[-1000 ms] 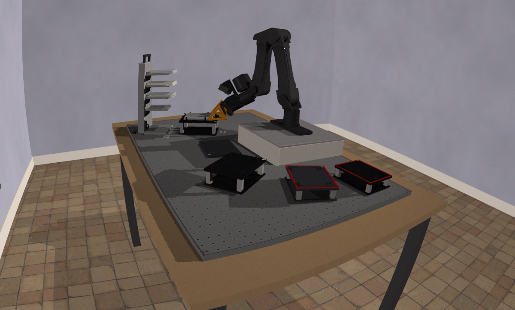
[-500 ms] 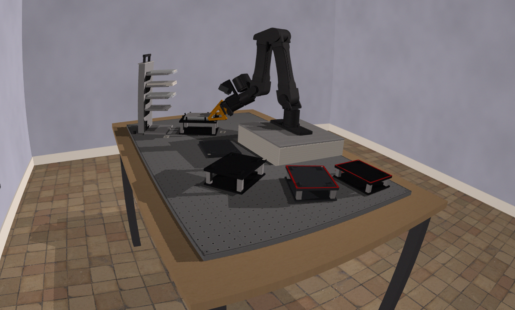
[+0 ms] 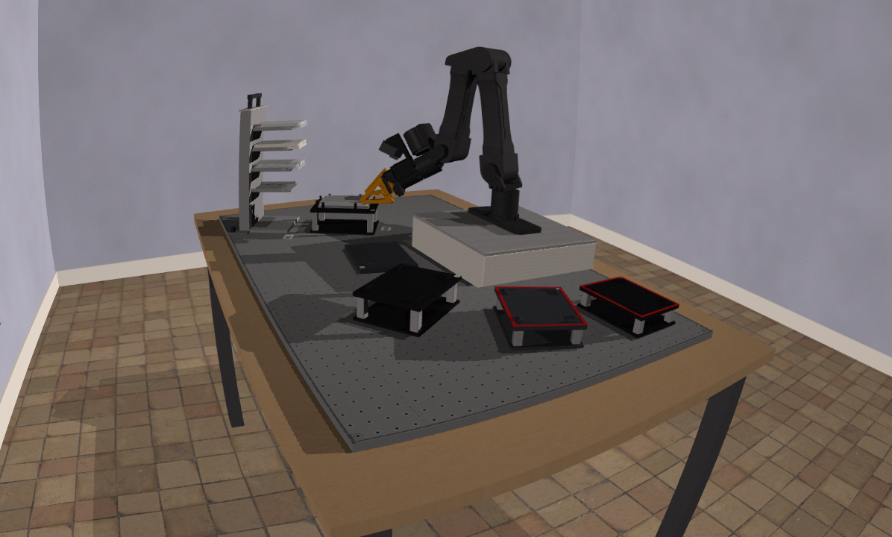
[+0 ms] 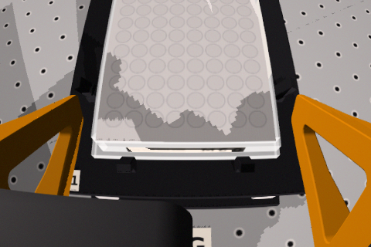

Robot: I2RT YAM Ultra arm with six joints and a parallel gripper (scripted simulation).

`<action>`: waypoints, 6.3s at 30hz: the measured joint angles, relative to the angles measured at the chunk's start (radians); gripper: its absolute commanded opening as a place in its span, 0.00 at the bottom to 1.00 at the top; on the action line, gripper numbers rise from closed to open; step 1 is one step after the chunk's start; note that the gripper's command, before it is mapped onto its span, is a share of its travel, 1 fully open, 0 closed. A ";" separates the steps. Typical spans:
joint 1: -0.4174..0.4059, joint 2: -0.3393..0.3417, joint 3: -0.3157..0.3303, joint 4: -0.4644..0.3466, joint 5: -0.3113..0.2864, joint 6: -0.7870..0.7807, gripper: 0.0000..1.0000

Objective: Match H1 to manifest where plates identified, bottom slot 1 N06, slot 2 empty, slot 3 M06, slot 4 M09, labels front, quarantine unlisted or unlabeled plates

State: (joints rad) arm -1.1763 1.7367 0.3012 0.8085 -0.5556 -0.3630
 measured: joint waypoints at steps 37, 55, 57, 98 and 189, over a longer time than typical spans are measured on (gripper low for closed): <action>-0.015 -0.319 0.060 -0.389 -0.007 -0.008 1.00; 0.064 -0.339 0.241 -0.676 0.074 -0.021 1.00; 0.089 -0.310 0.296 -0.735 0.105 -0.022 1.00; 0.321 0.355 1.409 -1.988 0.544 0.022 1.00; 0.322 0.417 1.244 -1.793 0.554 0.026 0.86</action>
State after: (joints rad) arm -0.8539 2.1532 1.5455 -0.9848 -0.0013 -0.3370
